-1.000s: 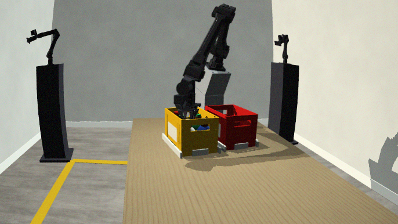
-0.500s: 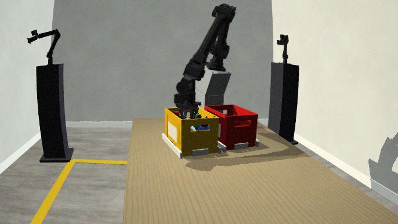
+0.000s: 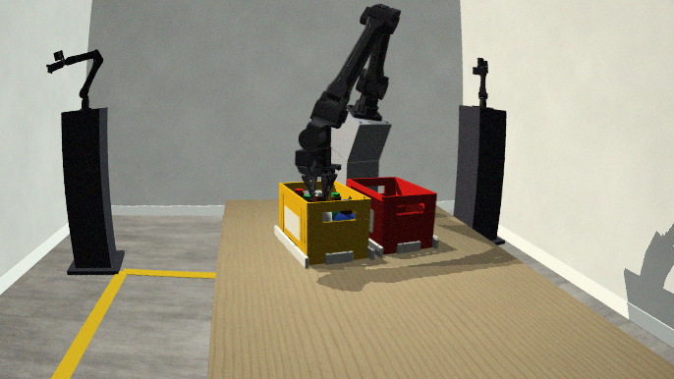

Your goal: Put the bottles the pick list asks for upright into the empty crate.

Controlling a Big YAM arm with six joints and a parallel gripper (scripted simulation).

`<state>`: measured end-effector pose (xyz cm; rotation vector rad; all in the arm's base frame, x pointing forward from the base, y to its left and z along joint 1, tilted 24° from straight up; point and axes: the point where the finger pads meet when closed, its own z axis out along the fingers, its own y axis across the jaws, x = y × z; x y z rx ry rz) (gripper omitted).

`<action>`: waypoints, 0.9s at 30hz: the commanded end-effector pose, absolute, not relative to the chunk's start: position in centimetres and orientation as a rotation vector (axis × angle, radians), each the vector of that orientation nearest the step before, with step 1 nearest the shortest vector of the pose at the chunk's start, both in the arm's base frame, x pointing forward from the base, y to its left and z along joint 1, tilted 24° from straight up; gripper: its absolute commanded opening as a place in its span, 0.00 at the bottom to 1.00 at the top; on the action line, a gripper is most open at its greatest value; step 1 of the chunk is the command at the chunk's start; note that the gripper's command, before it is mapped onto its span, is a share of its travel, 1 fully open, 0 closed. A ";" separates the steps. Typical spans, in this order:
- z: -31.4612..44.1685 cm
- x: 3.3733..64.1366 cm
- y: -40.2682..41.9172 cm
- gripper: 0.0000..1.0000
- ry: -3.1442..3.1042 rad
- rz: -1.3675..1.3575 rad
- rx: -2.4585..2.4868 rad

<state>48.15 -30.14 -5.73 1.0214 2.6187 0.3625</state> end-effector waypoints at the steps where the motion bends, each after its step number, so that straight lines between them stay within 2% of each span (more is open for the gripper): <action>1: -1.3 47.2 -31.9 0.00 2.571 0.349 1.026; 27: 2.2 45.9 -32.4 0.00 2.567 0.345 1.022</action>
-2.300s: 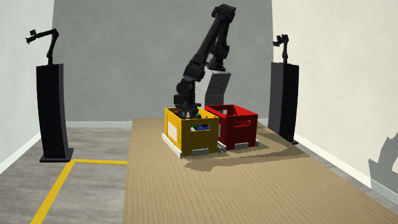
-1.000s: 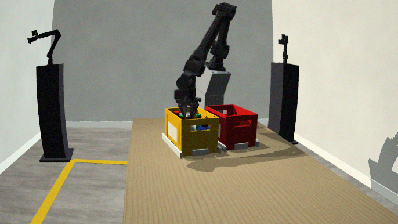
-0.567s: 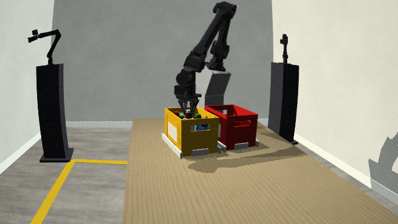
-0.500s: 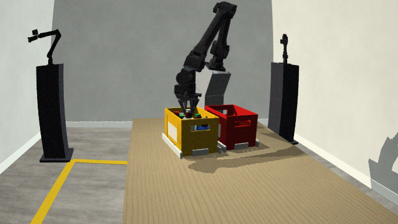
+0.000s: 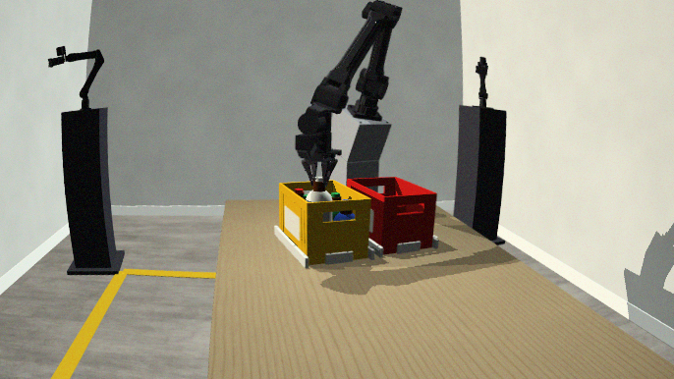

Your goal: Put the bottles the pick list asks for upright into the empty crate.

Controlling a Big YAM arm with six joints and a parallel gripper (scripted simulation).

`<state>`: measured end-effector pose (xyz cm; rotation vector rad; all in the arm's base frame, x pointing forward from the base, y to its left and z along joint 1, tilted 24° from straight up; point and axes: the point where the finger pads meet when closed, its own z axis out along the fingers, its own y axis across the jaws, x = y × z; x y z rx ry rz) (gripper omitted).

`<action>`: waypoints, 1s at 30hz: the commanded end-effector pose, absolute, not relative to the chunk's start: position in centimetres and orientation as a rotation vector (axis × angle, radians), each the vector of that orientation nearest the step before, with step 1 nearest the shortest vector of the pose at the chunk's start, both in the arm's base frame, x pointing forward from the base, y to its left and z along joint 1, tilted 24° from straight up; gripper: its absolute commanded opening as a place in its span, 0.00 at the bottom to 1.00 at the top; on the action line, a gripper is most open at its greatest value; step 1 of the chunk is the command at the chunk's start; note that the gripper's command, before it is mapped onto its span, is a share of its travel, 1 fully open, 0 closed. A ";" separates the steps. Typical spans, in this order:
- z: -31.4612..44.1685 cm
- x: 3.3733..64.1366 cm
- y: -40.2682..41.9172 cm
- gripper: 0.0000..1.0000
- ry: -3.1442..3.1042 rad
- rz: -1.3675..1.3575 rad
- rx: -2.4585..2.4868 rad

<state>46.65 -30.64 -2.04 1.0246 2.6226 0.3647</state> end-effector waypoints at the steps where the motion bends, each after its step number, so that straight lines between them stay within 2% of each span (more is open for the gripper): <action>1: 2.3 45.9 -32.4 0.00 2.567 0.345 1.022; 30: 7.7 45.2 -33.8 0.00 2.541 0.323 1.001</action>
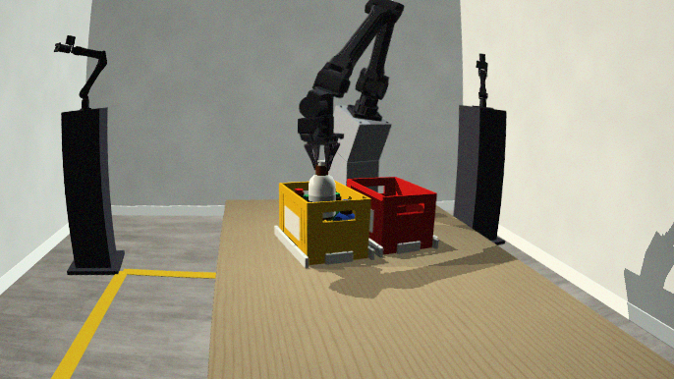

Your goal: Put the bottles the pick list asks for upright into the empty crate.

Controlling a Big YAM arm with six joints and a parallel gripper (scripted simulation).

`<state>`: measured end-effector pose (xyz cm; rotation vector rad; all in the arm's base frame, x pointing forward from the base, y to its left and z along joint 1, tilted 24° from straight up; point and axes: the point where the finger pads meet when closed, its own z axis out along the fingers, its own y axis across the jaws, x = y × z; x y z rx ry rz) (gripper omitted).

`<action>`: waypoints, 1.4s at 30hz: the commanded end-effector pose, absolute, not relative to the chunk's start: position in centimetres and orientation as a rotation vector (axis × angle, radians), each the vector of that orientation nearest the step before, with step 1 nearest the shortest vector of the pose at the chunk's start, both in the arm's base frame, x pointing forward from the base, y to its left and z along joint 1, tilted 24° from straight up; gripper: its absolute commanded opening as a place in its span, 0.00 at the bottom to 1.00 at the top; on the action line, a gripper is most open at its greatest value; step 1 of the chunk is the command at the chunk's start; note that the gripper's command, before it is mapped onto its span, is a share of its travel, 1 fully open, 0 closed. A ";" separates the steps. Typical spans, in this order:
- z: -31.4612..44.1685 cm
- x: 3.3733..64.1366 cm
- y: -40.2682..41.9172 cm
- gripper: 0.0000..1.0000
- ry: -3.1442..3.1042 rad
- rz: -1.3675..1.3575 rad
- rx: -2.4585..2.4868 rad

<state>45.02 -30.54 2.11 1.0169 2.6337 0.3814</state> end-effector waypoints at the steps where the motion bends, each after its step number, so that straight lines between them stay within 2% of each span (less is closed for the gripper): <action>1: 7.7 45.2 -33.8 0.00 2.541 0.323 1.001; 42: 12.9 43.4 -35.0 0.00 2.539 0.318 1.002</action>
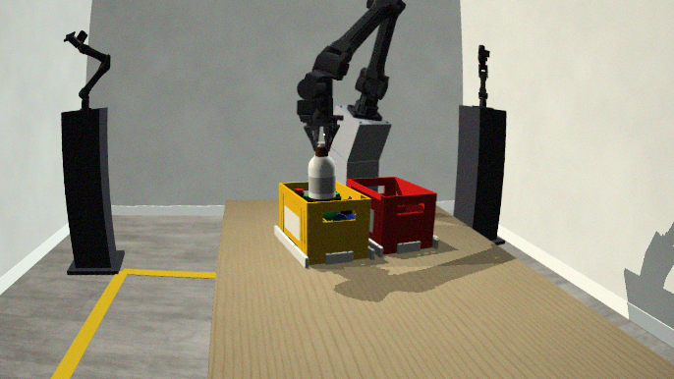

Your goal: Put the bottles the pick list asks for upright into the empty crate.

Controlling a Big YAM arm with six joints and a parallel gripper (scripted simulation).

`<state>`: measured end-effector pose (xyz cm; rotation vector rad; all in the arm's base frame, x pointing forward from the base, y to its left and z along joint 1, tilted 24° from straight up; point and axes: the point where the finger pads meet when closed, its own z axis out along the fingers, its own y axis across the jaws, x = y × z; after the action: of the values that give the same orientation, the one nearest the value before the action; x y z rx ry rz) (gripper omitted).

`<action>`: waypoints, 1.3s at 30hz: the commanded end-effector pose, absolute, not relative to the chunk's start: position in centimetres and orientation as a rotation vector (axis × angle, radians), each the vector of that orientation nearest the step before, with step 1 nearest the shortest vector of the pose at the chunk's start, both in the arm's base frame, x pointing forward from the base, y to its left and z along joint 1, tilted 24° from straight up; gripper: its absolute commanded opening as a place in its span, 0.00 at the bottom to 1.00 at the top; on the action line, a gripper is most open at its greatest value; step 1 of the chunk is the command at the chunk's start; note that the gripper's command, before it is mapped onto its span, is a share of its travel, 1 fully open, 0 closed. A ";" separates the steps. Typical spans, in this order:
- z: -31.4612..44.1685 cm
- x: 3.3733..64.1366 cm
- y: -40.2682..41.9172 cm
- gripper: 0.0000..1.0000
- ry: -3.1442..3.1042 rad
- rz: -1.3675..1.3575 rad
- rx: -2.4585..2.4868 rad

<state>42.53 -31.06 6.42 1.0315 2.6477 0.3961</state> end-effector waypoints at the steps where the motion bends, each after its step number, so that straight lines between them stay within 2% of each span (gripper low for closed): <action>1: 13.0 43.4 -35.0 0.00 2.539 0.318 1.002; 39: 14.3 43.4 -35.8 0.00 2.537 0.316 1.004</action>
<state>43.94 -33.27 9.99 1.0115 2.6158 0.3767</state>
